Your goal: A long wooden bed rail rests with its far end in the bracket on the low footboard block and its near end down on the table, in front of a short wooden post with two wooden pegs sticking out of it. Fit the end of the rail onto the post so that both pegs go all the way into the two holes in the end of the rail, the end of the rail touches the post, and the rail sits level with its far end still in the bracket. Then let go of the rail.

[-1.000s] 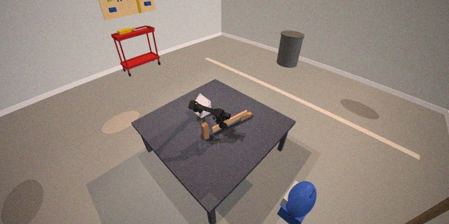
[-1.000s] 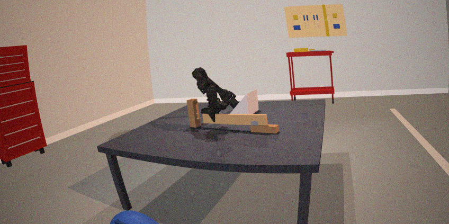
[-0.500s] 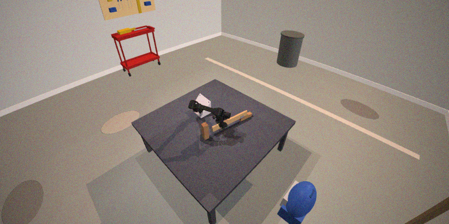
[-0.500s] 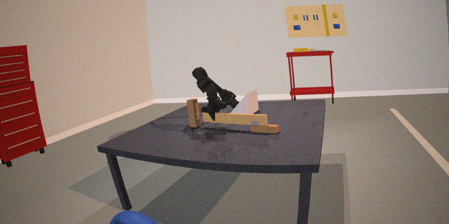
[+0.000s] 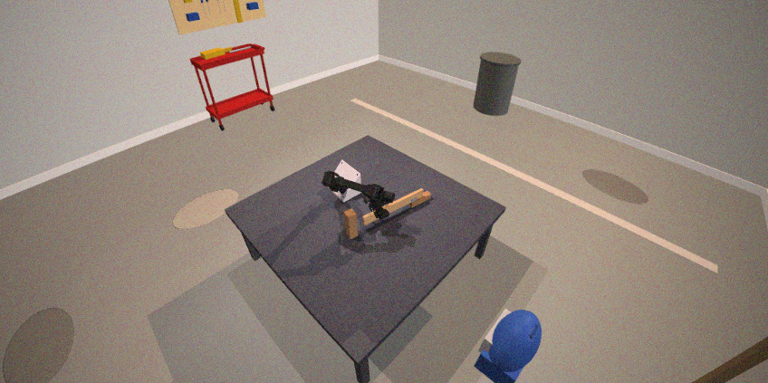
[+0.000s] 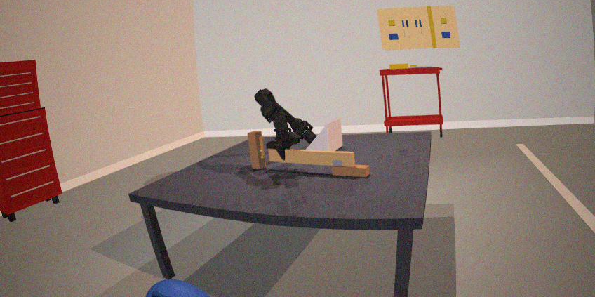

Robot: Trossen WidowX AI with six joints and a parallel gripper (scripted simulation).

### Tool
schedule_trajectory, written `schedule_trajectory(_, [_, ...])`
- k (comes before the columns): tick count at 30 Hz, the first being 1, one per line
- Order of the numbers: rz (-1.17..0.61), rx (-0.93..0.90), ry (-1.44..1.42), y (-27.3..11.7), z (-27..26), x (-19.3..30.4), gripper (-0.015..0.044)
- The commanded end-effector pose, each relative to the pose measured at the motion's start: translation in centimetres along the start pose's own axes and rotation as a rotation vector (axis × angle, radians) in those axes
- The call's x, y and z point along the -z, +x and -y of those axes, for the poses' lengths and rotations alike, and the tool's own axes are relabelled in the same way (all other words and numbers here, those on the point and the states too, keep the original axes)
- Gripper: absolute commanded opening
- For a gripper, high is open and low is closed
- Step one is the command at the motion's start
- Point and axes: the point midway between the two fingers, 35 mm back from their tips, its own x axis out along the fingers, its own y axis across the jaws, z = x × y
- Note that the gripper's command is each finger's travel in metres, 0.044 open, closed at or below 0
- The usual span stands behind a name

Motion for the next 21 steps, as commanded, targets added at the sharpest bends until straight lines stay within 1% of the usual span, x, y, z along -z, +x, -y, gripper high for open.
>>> schedule_trajectory(1, [0.006, 0.001, -0.001, 0.03, -0.01, -0.13, 0.0])
schedule_trajectory(21, [0.006, 0.001, -0.001, -0.2, -0.08, -0.13, 0.0])
